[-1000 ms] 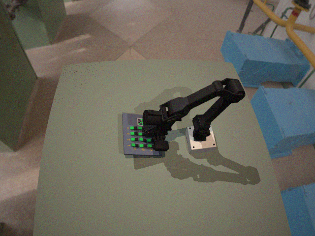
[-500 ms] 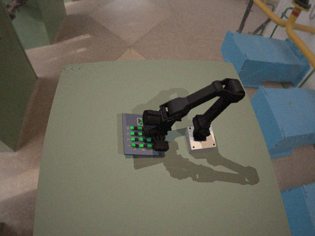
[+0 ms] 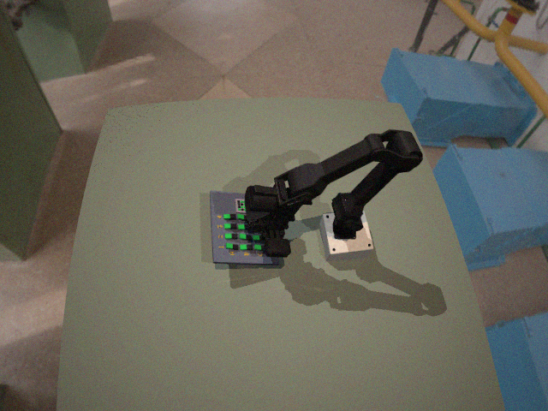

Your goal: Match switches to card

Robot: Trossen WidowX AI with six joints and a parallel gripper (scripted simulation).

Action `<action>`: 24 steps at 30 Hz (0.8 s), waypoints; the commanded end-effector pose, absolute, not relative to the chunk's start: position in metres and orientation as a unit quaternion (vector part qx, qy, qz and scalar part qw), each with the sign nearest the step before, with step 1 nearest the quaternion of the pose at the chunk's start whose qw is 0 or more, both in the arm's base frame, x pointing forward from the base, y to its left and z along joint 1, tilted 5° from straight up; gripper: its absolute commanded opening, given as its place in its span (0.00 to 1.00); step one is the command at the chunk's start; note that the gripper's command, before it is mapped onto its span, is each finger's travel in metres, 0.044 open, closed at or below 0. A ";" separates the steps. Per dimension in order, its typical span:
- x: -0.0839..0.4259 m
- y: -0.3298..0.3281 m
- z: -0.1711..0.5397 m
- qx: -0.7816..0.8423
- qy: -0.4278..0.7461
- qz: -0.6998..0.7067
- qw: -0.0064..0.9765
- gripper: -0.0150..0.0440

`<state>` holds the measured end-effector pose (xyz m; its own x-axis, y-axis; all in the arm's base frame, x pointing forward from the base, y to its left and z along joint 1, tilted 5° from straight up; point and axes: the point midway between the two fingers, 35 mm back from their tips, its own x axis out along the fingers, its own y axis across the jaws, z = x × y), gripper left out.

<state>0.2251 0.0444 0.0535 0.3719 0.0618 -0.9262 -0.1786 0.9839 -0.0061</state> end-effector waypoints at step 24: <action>0.206 0.041 0.110 -0.053 0.566 0.072 0.820 0.25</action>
<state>0.2128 0.0421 0.0771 0.3323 0.0538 -0.9417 -0.1799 0.9837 -0.0072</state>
